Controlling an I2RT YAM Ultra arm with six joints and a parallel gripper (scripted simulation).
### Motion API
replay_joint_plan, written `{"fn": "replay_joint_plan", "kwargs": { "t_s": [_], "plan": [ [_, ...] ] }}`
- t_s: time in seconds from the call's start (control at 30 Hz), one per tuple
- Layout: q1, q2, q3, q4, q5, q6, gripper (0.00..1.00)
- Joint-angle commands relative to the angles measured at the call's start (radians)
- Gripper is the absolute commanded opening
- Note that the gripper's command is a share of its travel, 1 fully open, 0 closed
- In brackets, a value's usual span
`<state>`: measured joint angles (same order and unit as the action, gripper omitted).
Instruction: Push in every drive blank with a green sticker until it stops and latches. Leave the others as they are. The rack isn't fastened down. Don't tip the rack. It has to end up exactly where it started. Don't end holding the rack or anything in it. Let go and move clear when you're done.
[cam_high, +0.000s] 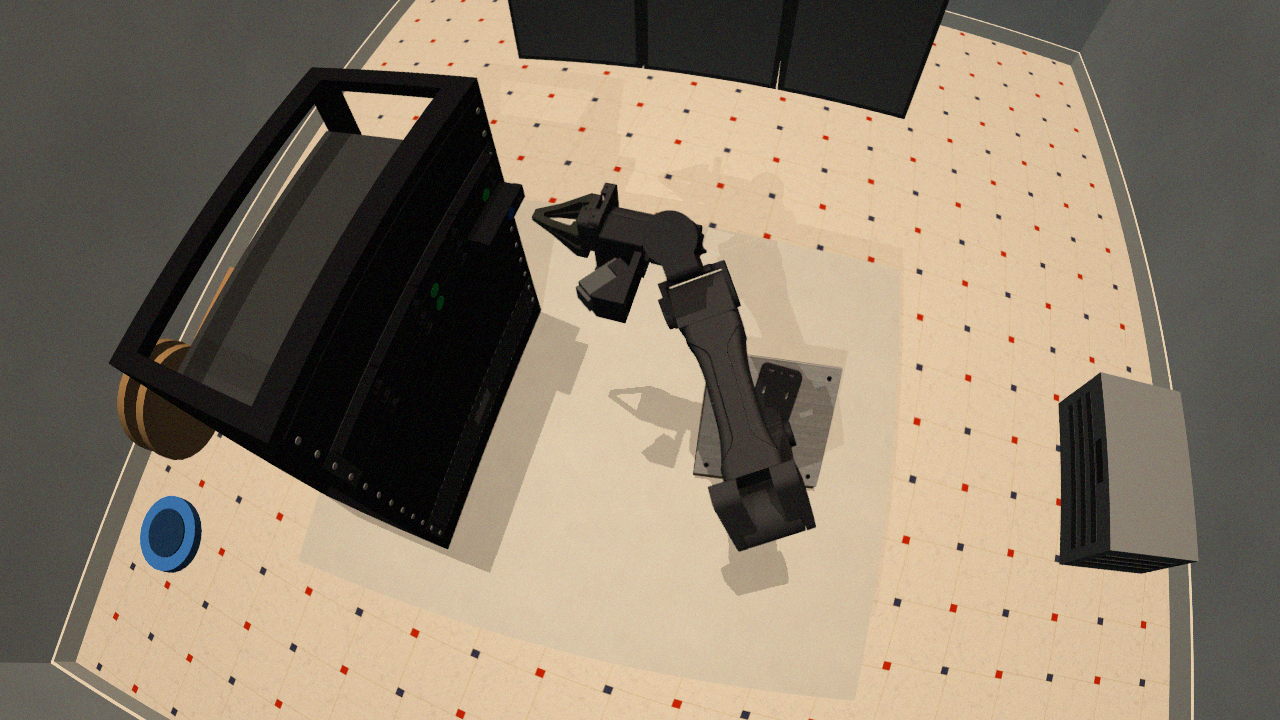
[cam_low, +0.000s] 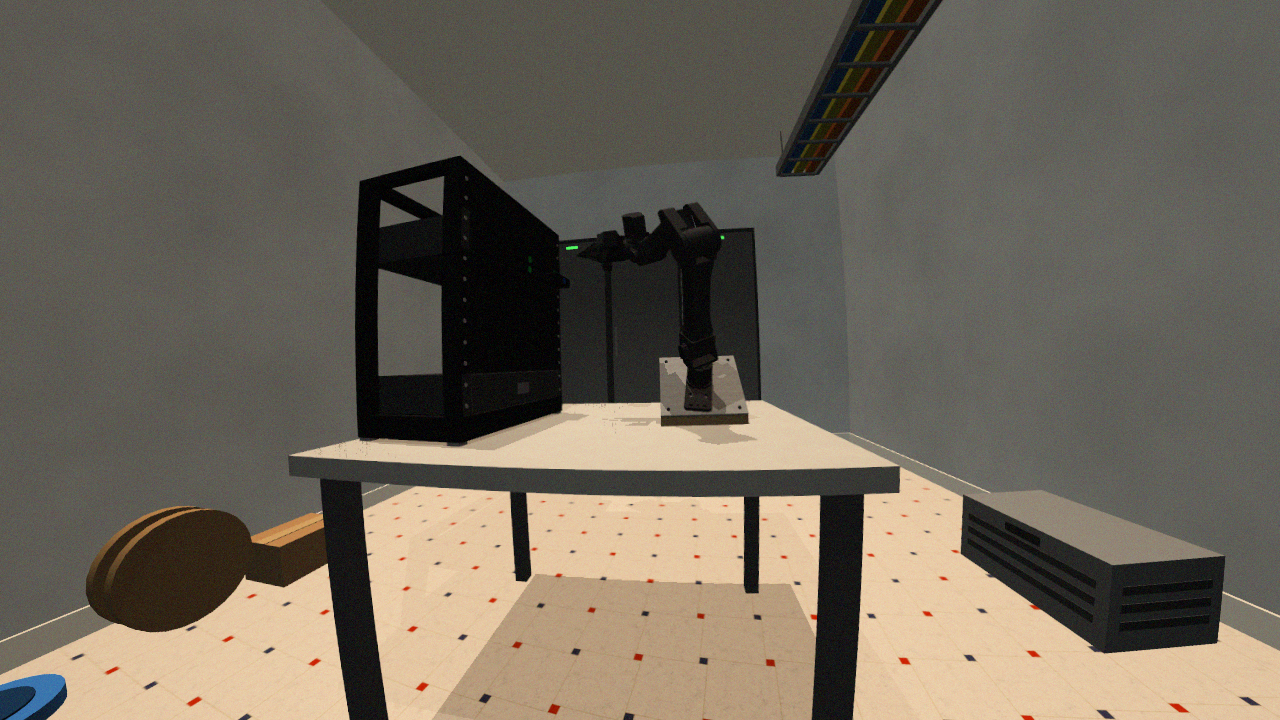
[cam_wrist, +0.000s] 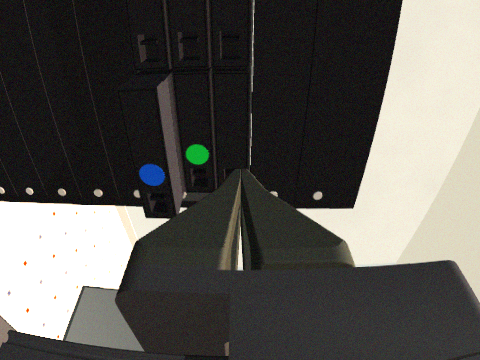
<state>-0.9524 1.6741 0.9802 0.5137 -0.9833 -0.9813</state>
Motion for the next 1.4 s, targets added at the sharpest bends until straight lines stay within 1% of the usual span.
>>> {"fn": "replay_joint_plan", "kwargs": {
  "t_s": [0.0, 0.03, 0.1, 0.23, 0.37, 0.5, 0.57, 0.6, 1.37],
  "plan": [
    [-0.043, -0.036, -0.038, -0.014, -0.027, -0.010, 0.00],
    [-0.054, -0.045, -0.050, -0.013, -0.039, -0.014, 0.00],
    [-0.054, -0.045, -0.050, -0.013, -0.039, -0.014, 0.00],
    [-0.123, -0.089, -0.116, -0.013, -0.105, -0.038, 0.00],
    [-0.216, -0.137, -0.185, -0.024, -0.195, -0.076, 0.00],
    [-0.329, -0.177, -0.244, -0.055, -0.302, -0.132, 0.00],
    [-0.384, -0.194, -0.227, -0.085, -0.352, -0.173, 0.00],
    [-0.329, -0.158, -0.223, -0.034, -0.252, -0.110, 0.00],
    [-0.329, -0.158, -0.223, -0.034, -0.252, -0.110, 0.00]
  ]
}}
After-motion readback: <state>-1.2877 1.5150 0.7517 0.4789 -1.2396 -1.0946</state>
